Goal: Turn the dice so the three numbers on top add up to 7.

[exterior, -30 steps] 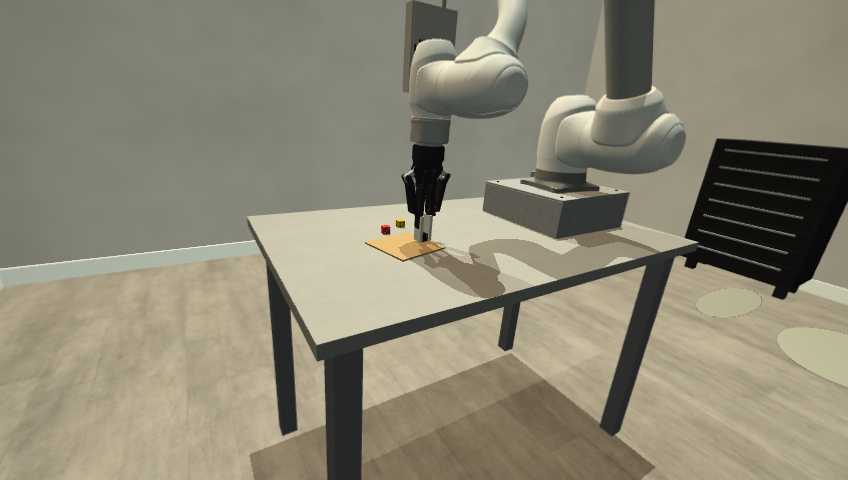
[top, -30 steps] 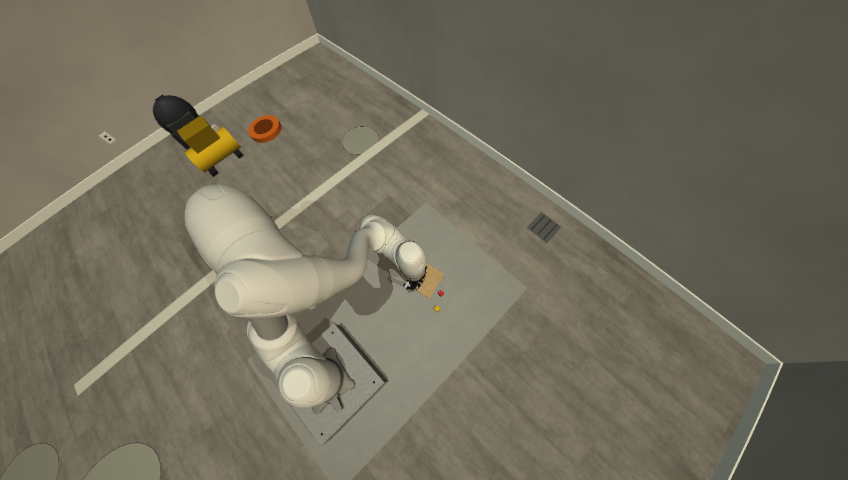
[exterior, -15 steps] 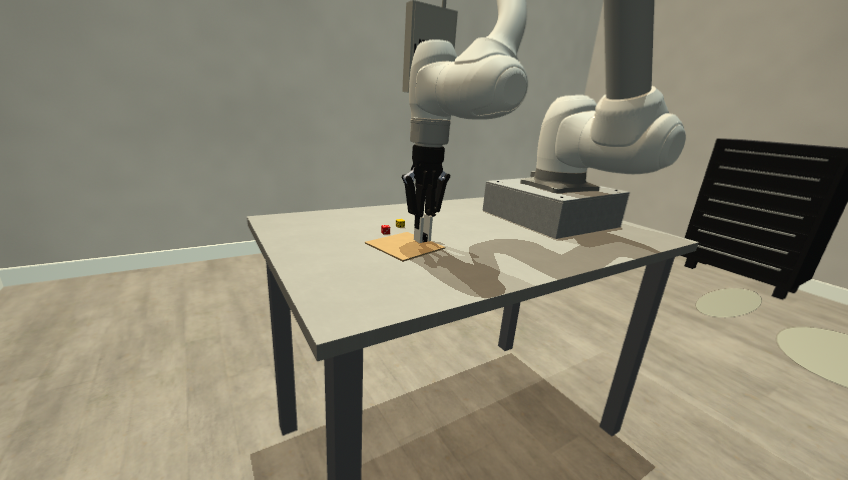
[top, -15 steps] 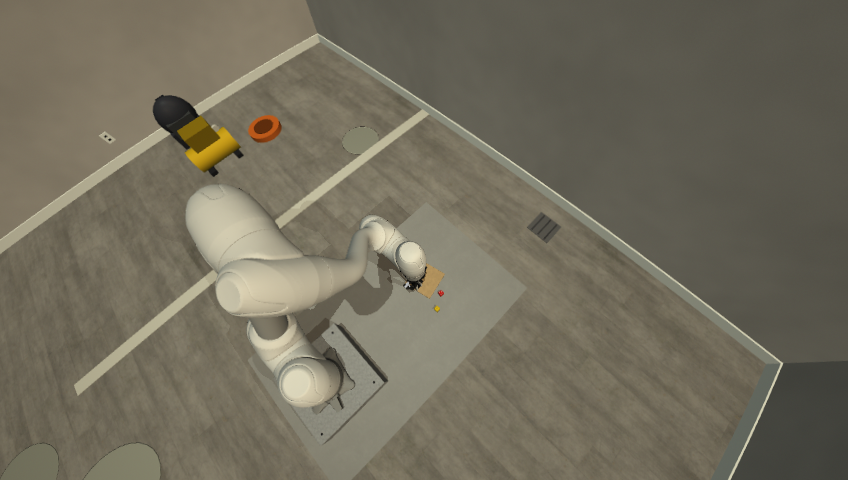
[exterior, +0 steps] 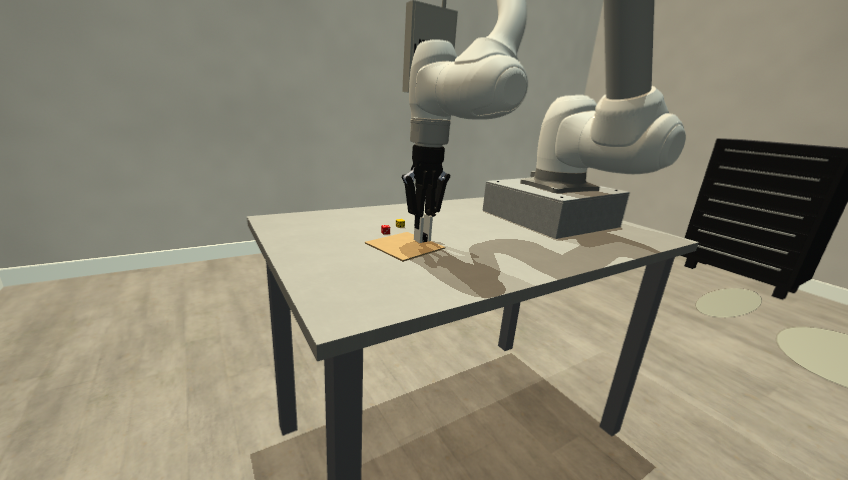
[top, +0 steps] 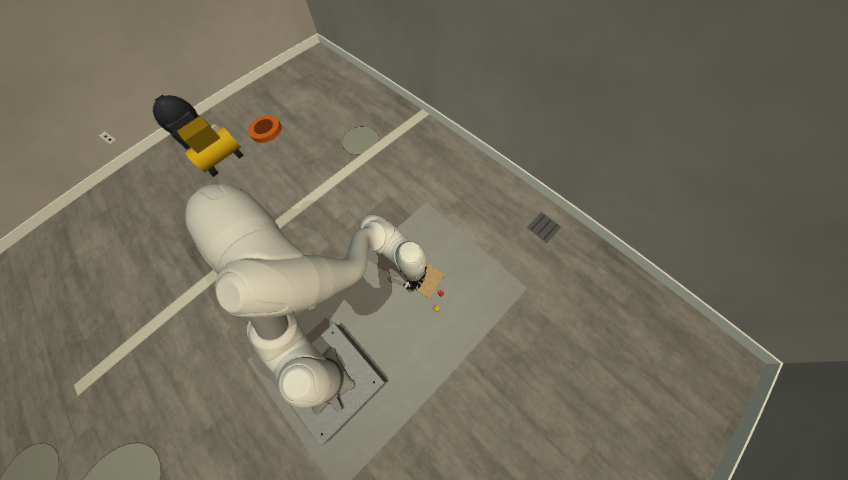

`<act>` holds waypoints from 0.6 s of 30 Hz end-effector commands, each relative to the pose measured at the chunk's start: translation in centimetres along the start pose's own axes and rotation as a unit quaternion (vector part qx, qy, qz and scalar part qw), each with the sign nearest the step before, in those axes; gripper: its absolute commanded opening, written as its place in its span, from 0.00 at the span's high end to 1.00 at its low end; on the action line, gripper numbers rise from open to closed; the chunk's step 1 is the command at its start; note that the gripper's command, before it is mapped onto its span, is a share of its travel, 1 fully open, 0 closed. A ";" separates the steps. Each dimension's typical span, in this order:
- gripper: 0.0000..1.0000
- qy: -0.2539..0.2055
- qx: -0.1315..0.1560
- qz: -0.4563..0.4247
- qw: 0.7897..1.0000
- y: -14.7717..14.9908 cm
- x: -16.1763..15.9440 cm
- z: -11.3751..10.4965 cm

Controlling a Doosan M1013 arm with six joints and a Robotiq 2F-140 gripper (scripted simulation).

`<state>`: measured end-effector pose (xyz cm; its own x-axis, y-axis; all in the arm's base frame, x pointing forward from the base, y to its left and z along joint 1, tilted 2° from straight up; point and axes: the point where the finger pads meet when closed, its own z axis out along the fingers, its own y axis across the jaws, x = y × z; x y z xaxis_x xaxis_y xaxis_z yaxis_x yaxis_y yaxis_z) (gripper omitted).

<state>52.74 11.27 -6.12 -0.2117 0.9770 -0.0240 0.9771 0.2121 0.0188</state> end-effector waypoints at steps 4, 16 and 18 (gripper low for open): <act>0.91 0.000 0.000 0.000 1.000 0.0 0.0 0.0; 0.86 0.000 0.000 0.000 1.000 0.0 0.0 0.0; 0.86 0.000 0.000 0.000 1.000 0.0 0.0 0.0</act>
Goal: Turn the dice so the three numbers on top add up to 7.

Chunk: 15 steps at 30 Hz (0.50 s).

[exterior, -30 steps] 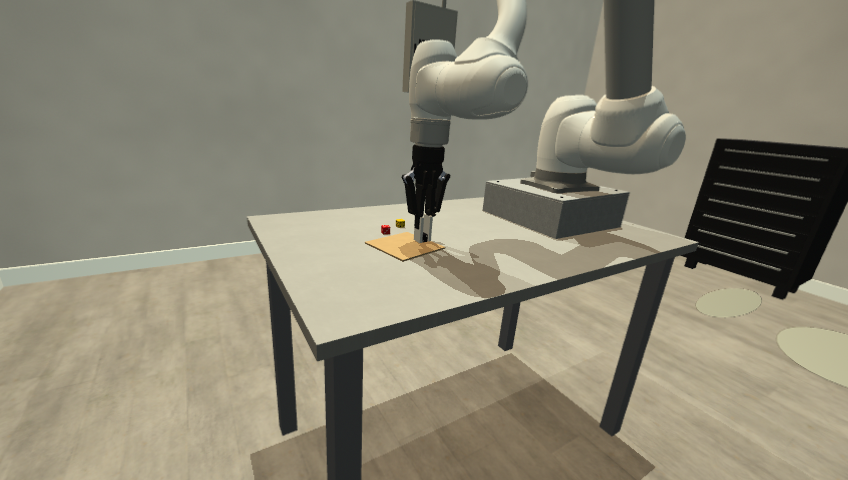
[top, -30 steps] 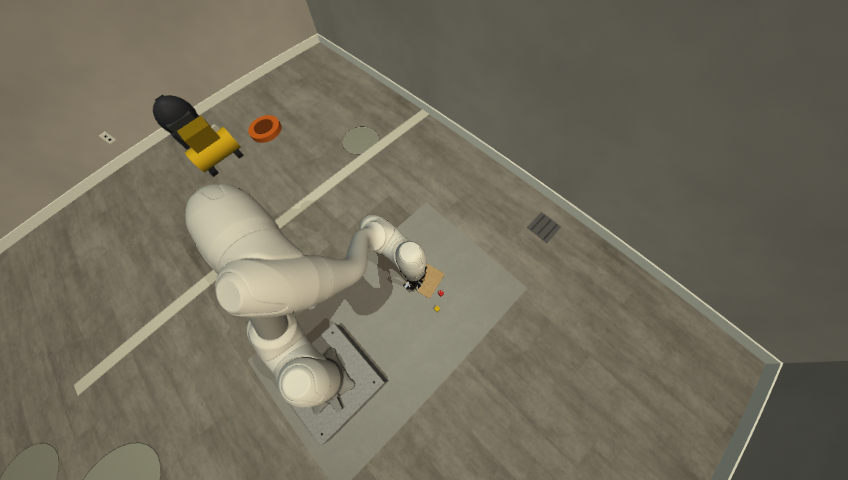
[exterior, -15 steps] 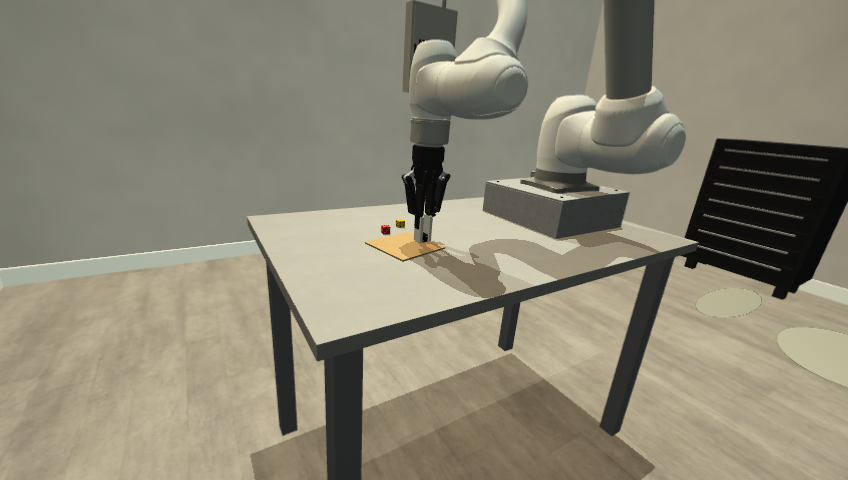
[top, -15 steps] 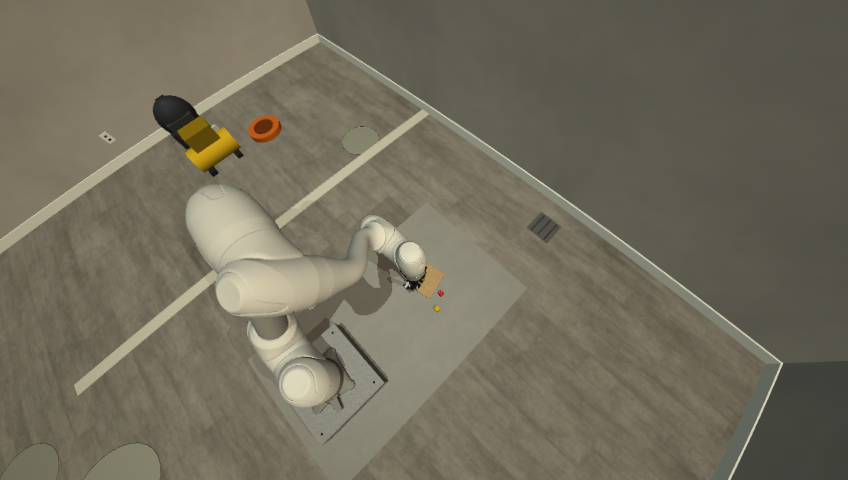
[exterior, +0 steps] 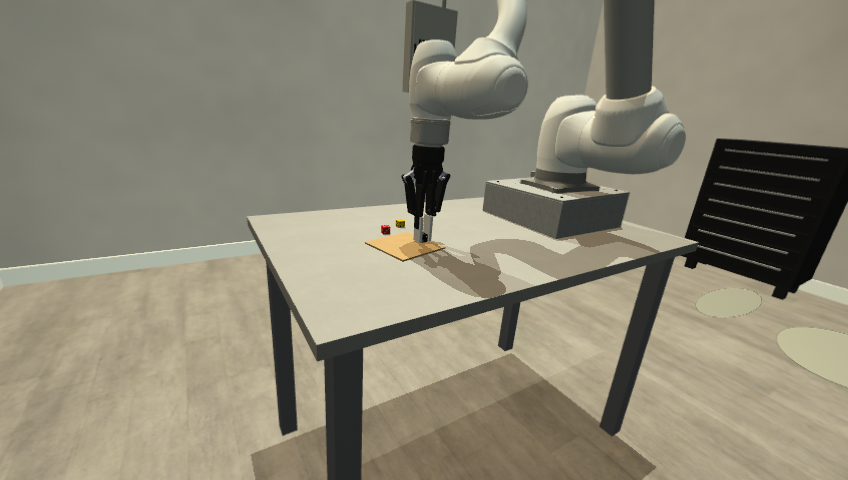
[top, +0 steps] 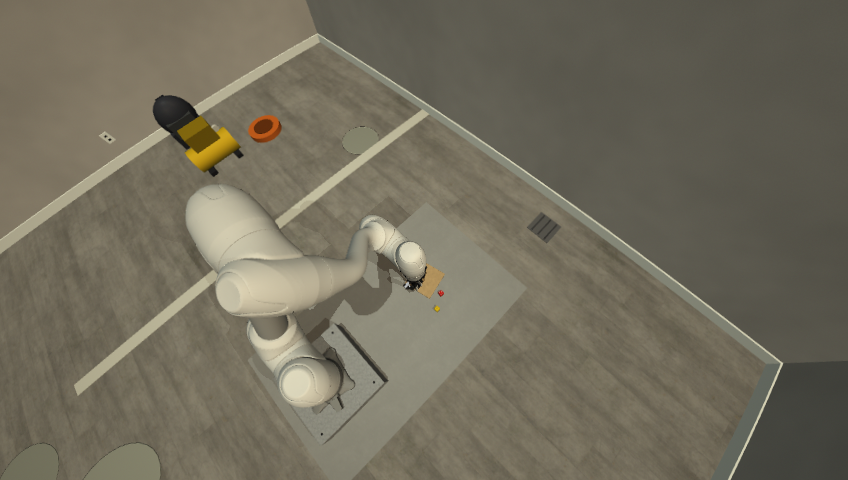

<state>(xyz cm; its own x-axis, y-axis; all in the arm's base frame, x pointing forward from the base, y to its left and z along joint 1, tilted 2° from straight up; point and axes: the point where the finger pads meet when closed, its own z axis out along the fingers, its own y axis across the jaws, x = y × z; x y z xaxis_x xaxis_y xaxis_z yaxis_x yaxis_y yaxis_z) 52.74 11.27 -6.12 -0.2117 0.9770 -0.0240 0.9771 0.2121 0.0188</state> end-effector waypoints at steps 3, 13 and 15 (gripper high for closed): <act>0.83 0.000 0.000 0.000 1.000 0.0 0.0 0.0; 0.79 0.000 0.000 0.000 1.000 0.0 0.0 0.0; 0.79 0.000 0.000 0.000 1.000 0.0 0.0 0.0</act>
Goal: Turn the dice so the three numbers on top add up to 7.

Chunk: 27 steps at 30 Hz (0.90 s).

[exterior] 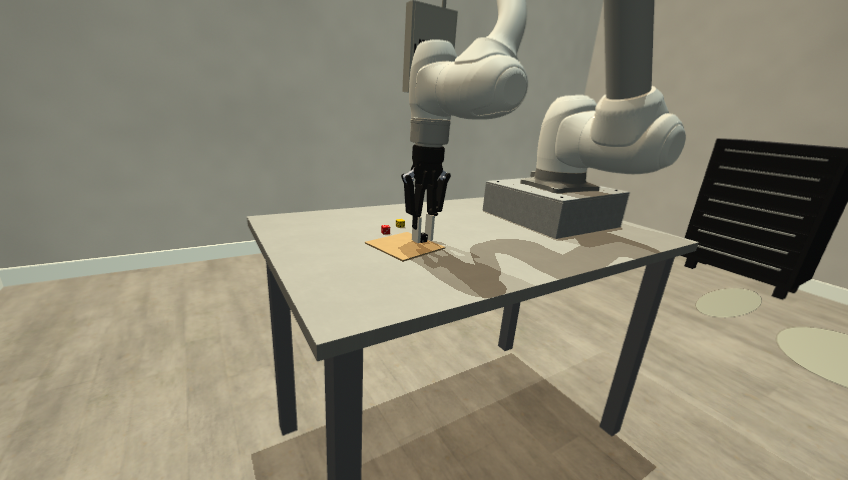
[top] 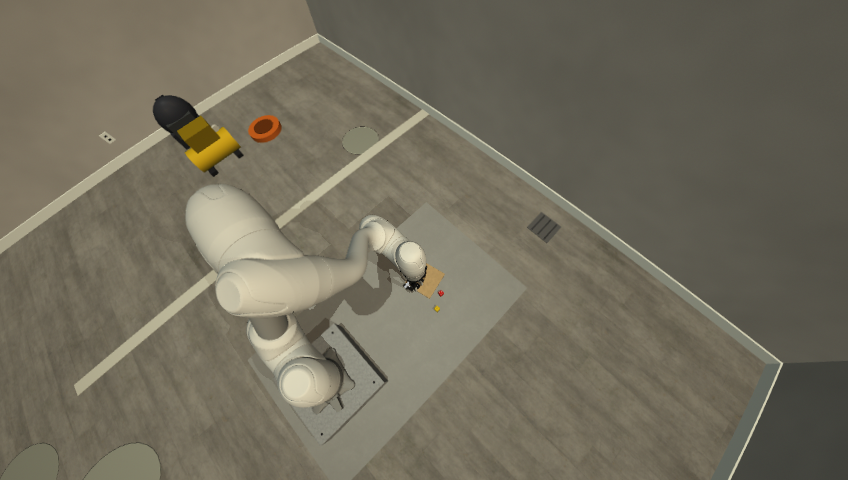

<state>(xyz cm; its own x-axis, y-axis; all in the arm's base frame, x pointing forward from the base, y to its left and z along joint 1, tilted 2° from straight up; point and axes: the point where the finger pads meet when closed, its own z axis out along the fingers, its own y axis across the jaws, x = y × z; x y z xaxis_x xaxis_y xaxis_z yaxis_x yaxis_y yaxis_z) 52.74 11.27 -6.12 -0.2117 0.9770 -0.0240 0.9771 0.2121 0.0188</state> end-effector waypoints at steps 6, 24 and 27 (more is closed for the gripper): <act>0.79 0.000 0.000 0.000 1.000 0.0 0.0 0.0; 0.79 0.000 0.000 0.000 1.000 0.0 0.0 -6.0; 0.79 0.000 0.000 0.000 1.000 0.0 0.0 -7.4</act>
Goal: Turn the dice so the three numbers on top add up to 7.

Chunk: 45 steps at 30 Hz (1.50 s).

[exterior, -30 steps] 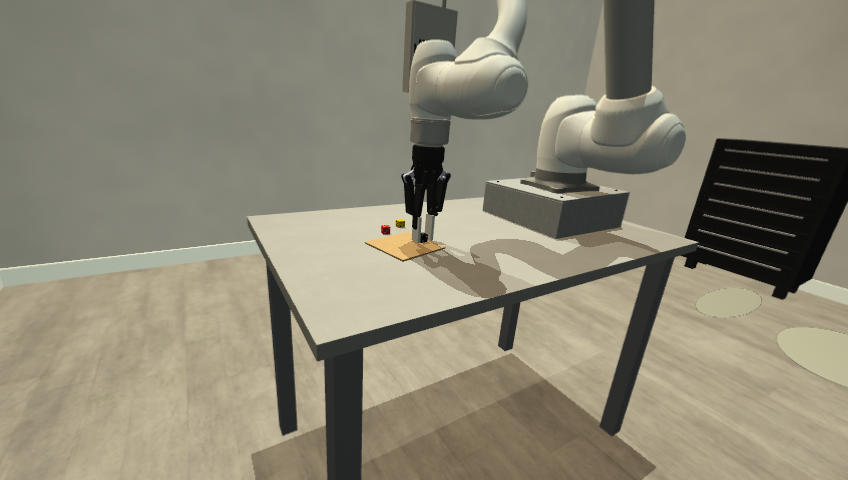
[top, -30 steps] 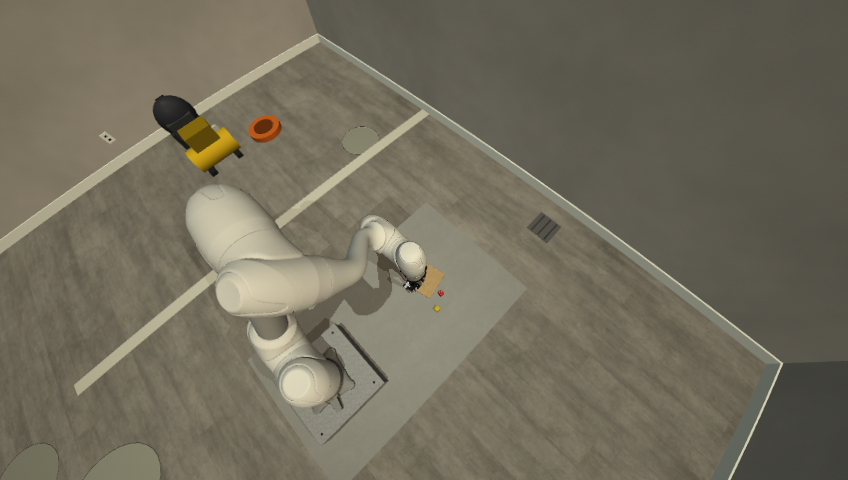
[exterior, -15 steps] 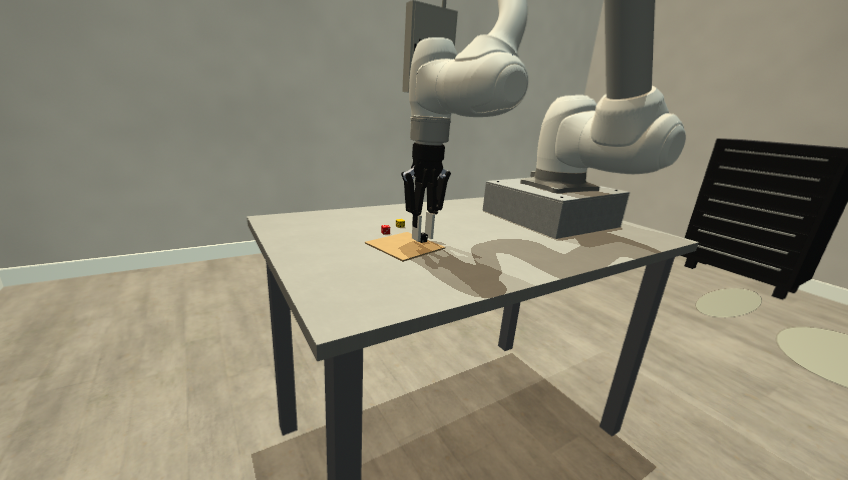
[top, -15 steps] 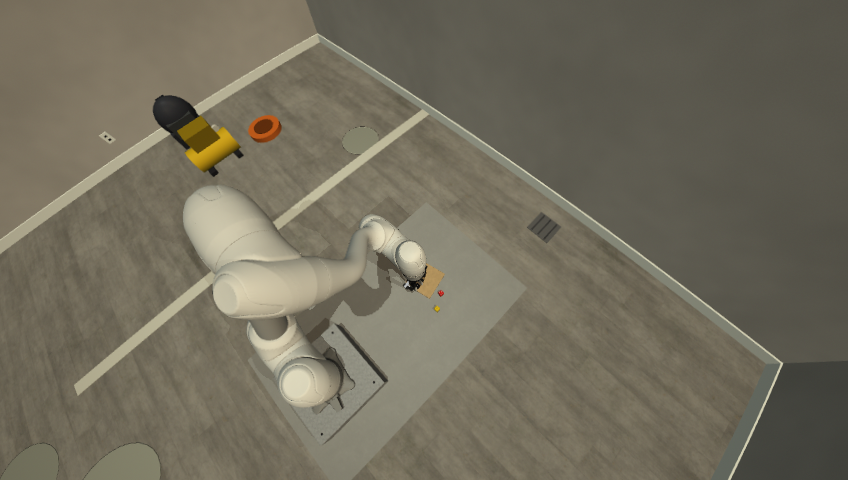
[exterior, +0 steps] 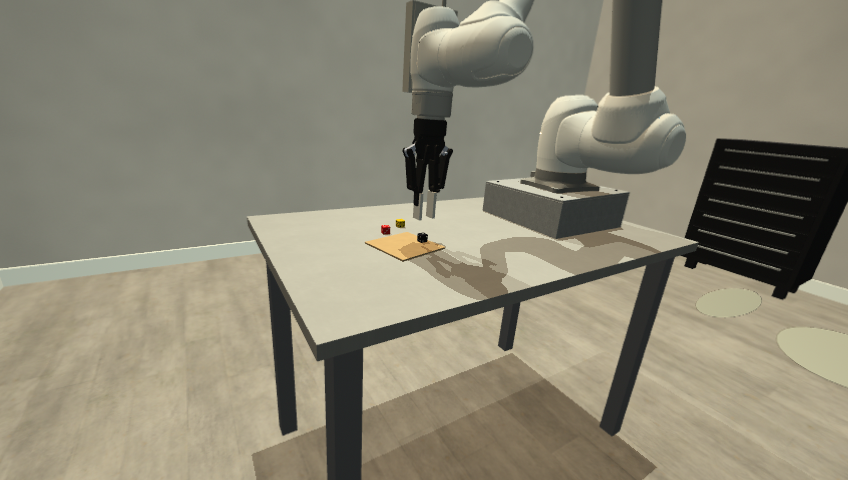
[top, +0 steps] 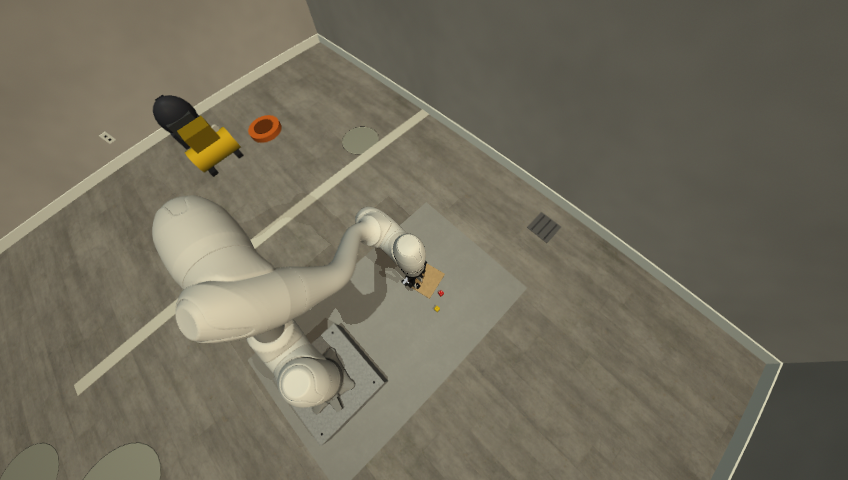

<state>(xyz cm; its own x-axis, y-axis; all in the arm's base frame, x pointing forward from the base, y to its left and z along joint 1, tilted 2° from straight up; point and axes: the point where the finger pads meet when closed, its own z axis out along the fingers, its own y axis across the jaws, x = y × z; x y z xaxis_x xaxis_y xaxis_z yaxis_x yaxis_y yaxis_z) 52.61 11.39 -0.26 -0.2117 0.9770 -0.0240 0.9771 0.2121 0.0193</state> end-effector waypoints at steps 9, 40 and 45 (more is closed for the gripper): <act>0.79 0.000 0.000 0.000 1.000 0.0 0.0 -3.1; 0.00 0.000 0.000 0.100 0.995 3.8 -8.1 -1.9; 0.00 0.000 0.000 0.127 0.992 4.5 -10.5 -1.5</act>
<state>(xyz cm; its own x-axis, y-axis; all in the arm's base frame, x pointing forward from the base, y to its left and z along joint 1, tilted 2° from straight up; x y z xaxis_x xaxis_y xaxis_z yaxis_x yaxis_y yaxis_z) 58.33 3.33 1.78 0.0117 0.9998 -0.0190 0.9996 -0.0112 0.0247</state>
